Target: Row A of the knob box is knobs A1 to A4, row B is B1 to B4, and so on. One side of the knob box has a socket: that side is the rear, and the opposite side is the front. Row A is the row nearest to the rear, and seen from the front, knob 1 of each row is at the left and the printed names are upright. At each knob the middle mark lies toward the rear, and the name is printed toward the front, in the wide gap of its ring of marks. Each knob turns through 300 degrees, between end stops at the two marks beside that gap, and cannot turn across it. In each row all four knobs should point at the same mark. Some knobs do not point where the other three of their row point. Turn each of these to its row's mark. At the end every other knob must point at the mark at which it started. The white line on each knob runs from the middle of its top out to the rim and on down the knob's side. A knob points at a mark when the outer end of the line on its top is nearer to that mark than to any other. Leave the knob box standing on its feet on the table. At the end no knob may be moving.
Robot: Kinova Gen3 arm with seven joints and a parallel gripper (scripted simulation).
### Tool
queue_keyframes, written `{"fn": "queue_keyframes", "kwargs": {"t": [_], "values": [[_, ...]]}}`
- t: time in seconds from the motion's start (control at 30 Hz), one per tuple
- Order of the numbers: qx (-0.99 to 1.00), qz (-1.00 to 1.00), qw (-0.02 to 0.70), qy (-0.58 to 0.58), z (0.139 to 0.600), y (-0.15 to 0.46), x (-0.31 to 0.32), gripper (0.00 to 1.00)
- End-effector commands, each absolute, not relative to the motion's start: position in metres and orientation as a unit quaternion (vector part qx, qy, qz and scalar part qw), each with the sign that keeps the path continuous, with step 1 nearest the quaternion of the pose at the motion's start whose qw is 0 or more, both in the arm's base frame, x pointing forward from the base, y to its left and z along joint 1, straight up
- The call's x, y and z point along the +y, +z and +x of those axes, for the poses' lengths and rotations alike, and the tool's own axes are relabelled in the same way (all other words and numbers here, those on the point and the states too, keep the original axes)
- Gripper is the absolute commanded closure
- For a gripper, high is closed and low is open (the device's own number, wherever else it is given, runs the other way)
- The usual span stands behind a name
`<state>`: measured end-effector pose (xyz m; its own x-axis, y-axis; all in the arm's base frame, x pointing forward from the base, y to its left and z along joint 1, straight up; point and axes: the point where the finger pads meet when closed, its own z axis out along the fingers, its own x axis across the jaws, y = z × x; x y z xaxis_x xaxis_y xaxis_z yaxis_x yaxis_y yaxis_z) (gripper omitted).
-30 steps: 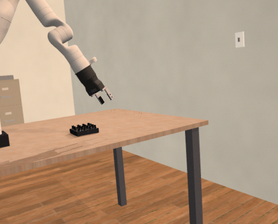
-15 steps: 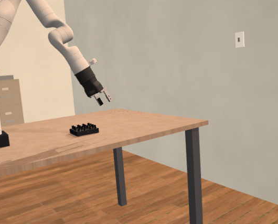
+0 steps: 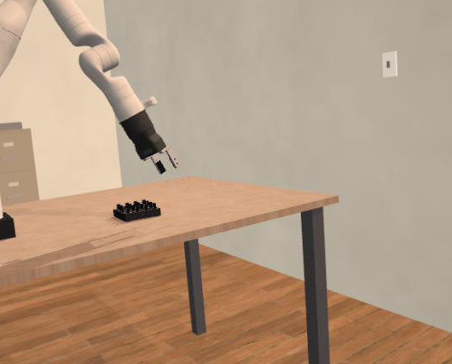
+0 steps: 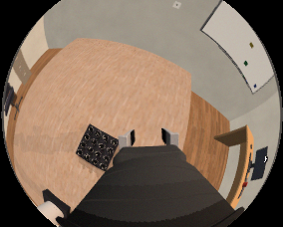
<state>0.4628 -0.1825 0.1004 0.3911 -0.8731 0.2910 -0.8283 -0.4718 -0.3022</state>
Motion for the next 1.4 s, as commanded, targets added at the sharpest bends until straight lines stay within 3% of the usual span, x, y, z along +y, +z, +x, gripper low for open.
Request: {"fn": "queue_keyframes", "kwargs": {"t": [0.0, 1.37], "values": [[0.507, -0.835, 0.055, -0.207, 0.465, 0.100, -0.178, 0.00], [0.568, -0.807, 0.048, -0.154, 0.442, 0.078, -0.161, 0.00]]}}
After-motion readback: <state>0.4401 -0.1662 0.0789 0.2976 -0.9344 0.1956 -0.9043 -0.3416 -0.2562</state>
